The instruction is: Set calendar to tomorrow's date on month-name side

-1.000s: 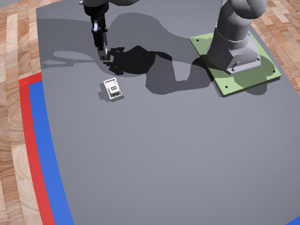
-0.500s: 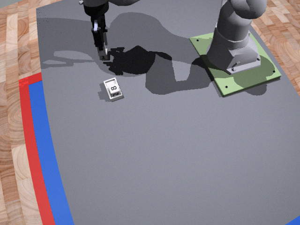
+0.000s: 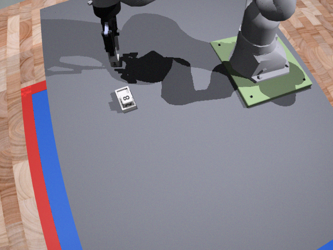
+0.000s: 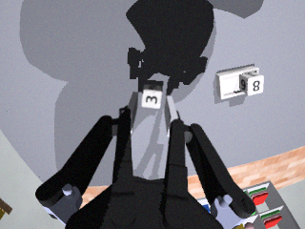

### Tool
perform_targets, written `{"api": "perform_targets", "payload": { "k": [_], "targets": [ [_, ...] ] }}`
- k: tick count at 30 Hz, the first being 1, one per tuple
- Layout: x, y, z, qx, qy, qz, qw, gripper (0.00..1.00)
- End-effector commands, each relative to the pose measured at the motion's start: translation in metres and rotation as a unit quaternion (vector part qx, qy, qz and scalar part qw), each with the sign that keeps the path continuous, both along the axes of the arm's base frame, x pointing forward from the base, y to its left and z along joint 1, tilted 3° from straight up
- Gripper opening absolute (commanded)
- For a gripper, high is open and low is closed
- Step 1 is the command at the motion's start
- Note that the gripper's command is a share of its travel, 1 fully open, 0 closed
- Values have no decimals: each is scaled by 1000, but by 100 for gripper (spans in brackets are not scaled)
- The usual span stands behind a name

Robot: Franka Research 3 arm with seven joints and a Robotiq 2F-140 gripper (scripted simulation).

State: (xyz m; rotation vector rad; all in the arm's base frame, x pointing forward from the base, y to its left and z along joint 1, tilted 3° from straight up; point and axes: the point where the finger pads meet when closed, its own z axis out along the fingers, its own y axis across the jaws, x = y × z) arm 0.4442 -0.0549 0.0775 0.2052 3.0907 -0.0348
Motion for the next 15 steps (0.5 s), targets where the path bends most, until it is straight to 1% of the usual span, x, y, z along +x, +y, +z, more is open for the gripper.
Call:
{"api": "perform_targets", "payload": {
  "k": [1,10,15],
  "targets": [
    [0,-1,-1,0,-1,-2,1000,28],
    [0,-1,-1,0,-1,-2,1000,28],
    [0,-2,-5,0,-1,-2,1000,28]
  ]
}}
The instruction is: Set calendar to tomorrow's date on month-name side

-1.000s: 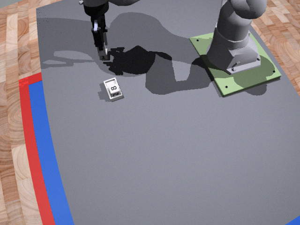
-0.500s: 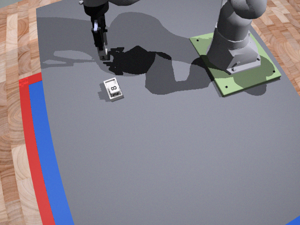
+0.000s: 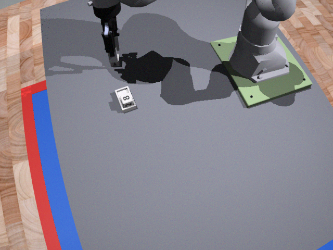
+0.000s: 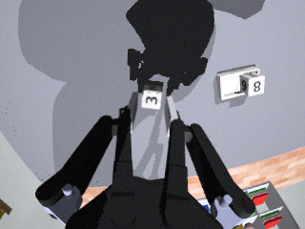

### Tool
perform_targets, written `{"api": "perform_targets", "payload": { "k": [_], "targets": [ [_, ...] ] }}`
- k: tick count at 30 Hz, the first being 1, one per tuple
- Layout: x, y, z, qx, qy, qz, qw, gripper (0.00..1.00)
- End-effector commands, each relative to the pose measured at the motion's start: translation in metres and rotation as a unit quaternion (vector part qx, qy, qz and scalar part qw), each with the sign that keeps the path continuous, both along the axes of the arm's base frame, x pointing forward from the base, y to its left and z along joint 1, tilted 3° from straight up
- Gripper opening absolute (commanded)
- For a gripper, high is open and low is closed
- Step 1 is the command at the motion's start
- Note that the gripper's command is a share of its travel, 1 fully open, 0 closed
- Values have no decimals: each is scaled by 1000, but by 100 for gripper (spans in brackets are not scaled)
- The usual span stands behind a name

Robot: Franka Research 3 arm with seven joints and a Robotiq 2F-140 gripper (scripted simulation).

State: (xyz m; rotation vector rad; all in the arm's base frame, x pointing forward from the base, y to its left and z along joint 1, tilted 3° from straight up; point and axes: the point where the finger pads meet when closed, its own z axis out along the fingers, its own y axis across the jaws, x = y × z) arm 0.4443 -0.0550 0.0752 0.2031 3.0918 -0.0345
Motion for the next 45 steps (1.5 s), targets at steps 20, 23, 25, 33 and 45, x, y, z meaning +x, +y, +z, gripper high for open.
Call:
{"api": "perform_targets", "payload": {
  "k": [20,23,25,33,45],
  "targets": [
    [1,-2,-26,-1,-1,-3,1000,28],
    [1,-2,-27,-1,-1,-3,1000,28],
    [1,-2,-27,-1,-1,-3,1000,28],
    [1,-2,-27,-1,-1,-3,1000,28],
    [1,-2,-27,-1,-1,-3,1000,28]
  ]
}}
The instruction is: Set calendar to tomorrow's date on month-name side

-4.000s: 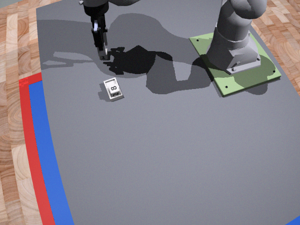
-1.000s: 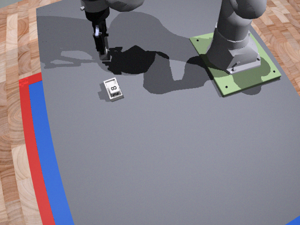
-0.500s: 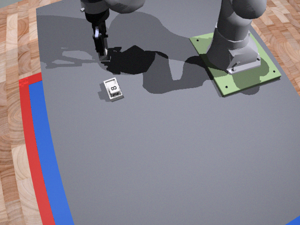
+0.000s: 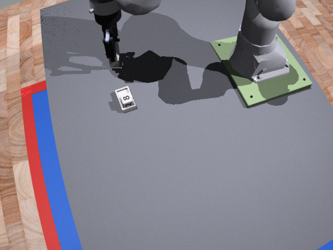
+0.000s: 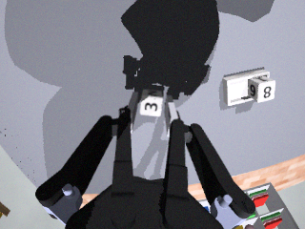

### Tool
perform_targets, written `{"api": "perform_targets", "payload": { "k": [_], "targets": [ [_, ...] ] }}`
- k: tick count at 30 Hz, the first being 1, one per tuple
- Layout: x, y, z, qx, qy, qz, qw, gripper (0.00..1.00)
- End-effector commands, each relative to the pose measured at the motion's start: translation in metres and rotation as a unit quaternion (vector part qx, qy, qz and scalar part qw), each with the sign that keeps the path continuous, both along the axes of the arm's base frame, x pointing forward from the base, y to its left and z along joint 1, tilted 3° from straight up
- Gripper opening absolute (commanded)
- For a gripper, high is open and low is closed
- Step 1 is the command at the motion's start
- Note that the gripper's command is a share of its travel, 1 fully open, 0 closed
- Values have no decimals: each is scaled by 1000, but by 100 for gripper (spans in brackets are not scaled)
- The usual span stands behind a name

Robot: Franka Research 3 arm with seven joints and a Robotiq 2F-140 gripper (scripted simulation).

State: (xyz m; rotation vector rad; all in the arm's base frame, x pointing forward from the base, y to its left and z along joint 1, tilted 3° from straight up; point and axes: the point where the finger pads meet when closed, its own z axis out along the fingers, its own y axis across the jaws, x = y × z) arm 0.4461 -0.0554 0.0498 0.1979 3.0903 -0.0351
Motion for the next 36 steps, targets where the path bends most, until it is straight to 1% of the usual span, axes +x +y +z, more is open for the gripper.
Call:
{"api": "perform_targets", "payload": {
  "k": [1,14,15,36],
  "targets": [
    [-1,-2,-1,0,0,-4,1000,28],
    [-1,-2,-1,0,0,-4,1000,28],
    [-1,-2,-1,0,0,-4,1000,16],
    [-1,-2,-1,0,0,-4,1000,16]
  ]
}}
